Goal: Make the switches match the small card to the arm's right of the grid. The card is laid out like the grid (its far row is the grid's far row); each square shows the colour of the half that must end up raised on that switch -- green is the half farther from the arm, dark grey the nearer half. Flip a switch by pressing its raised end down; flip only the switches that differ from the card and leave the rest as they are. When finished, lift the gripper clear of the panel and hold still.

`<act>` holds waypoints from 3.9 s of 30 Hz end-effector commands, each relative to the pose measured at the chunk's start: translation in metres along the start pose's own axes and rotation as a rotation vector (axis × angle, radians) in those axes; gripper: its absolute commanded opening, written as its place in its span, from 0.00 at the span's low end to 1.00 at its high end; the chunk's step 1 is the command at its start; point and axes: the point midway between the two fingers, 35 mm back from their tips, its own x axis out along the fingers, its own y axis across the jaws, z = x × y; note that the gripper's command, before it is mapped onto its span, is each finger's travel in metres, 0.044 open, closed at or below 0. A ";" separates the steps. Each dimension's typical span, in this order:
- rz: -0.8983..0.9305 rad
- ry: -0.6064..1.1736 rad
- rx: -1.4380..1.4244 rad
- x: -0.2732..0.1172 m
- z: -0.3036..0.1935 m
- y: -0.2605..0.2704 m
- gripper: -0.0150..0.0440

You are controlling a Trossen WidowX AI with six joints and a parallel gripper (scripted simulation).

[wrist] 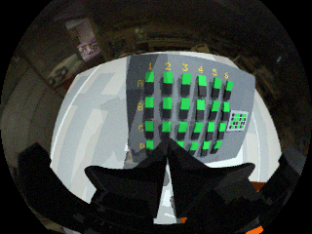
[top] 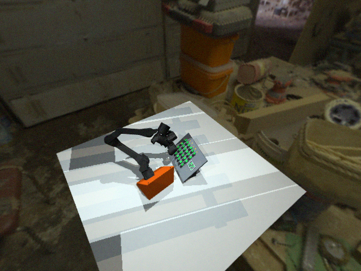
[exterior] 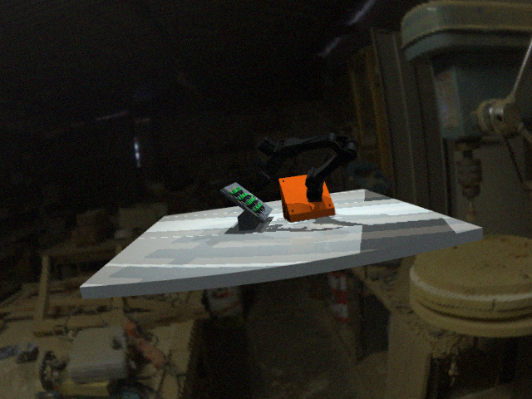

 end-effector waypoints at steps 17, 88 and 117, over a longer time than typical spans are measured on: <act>-0.001 0.026 0.012 0.043 -0.003 0.000 0.25; -0.004 0.012 0.010 0.010 -0.002 -0.001 0.25; -0.002 0.026 0.012 0.037 -0.004 -0.029 0.25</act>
